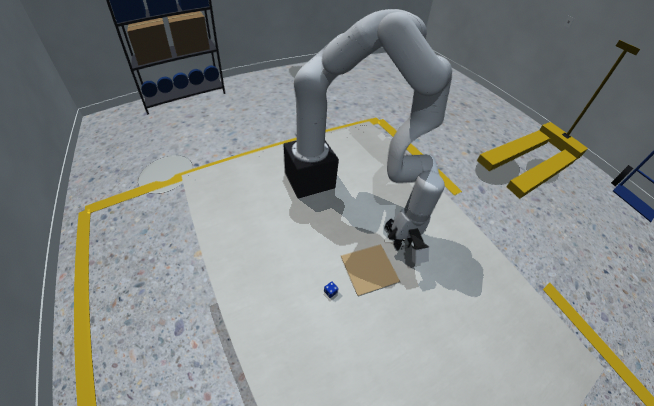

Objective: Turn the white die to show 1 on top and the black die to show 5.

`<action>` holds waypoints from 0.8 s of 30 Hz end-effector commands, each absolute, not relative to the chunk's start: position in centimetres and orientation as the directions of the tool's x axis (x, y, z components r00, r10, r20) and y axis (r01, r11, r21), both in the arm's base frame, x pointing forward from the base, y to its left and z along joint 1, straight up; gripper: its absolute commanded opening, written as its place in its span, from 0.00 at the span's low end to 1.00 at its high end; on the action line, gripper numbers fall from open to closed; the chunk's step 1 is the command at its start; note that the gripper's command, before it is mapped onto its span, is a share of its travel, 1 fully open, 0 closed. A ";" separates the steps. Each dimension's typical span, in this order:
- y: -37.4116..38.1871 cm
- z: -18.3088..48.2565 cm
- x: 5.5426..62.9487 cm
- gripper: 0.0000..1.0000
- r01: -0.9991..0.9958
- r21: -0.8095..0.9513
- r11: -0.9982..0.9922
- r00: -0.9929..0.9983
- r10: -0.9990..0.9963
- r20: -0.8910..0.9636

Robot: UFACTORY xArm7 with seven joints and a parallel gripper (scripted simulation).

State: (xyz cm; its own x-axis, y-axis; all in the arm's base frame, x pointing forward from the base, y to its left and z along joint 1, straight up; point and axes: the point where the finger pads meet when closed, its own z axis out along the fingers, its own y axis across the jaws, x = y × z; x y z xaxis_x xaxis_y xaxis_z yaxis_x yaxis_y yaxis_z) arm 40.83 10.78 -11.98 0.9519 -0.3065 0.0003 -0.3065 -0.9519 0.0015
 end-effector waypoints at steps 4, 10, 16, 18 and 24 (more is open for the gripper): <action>10.8 -11.9 41.0 0.27 -0.307 -0.001 -0.952 0.952 -0.307 0.003; 10.8 -10.3 41.0 0.27 -0.307 -0.001 -0.952 0.952 -0.307 0.003; 10.8 -7.5 41.0 0.27 -0.307 -0.001 -0.952 0.952 -0.307 0.003; 10.8 -5.9 41.0 0.27 -0.307 -0.001 -0.952 0.952 -0.307 0.003; 10.8 -2.4 41.0 0.27 -0.307 -0.001 -0.952 0.952 -0.307 0.003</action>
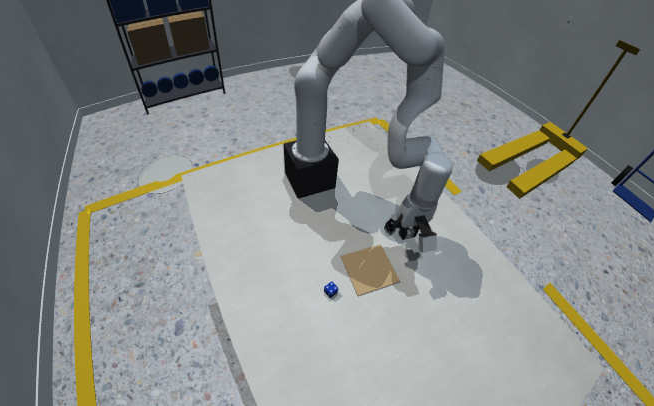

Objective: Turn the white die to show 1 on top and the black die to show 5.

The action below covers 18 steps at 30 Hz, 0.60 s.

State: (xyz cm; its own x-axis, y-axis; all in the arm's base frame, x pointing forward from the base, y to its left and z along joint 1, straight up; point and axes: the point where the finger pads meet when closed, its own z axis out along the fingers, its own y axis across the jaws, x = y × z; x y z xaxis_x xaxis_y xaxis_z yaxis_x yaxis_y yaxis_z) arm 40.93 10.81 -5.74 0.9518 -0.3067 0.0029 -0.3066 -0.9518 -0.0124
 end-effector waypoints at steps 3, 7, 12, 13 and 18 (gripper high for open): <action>10.8 -1.9 41.0 0.27 -0.307 -0.001 -0.952 0.952 -0.307 0.003; 10.8 -1.9 41.0 0.27 -0.307 -0.001 -0.952 0.952 -0.307 0.003; 10.8 -1.9 41.0 0.27 -0.307 -0.001 -0.952 0.952 -0.307 0.003; 10.8 -1.9 41.0 0.27 -0.307 -0.001 -0.952 0.952 -0.307 0.003; 5.7 -1.6 40.4 0.27 -0.231 0.002 -0.973 0.973 -0.231 0.005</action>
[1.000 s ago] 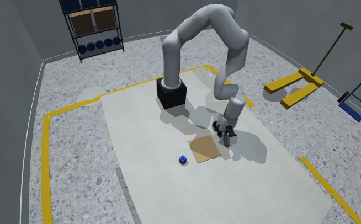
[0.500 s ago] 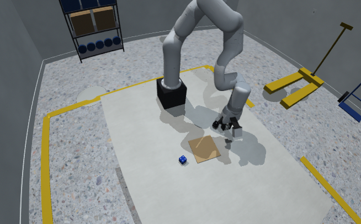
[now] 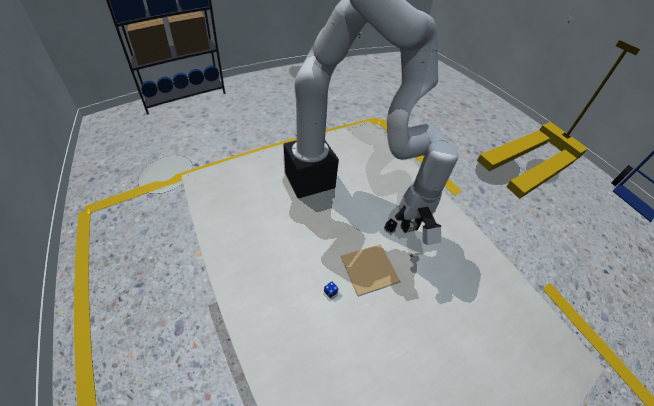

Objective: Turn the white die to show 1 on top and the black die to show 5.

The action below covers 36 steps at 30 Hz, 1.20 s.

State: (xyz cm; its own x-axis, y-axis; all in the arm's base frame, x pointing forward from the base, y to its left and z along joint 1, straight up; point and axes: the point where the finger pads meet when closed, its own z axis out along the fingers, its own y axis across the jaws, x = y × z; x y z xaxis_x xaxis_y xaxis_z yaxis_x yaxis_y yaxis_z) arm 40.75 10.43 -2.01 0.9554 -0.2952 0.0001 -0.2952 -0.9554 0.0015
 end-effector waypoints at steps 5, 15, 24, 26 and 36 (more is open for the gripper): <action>1.5 -1.4 39.3 0.27 -0.162 0.002 -0.987 0.987 -0.162 0.004; -2.8 -1.3 37.6 0.27 -0.082 0.001 -0.997 0.997 -0.082 0.003; -2.8 -1.3 37.6 0.27 -0.082 0.001 -0.997 0.997 -0.082 0.003; -2.8 -1.3 37.6 0.27 -0.082 0.001 -0.997 0.997 -0.082 0.003; -2.9 -2.6 37.6 0.27 -0.082 0.000 -0.997 0.997 -0.082 0.003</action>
State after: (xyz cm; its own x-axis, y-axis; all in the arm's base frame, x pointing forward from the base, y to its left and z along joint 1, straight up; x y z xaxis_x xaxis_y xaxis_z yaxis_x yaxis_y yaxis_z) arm 37.46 -2.84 -1.76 0.9967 -0.0814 -0.0001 -0.0814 -0.9967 0.0019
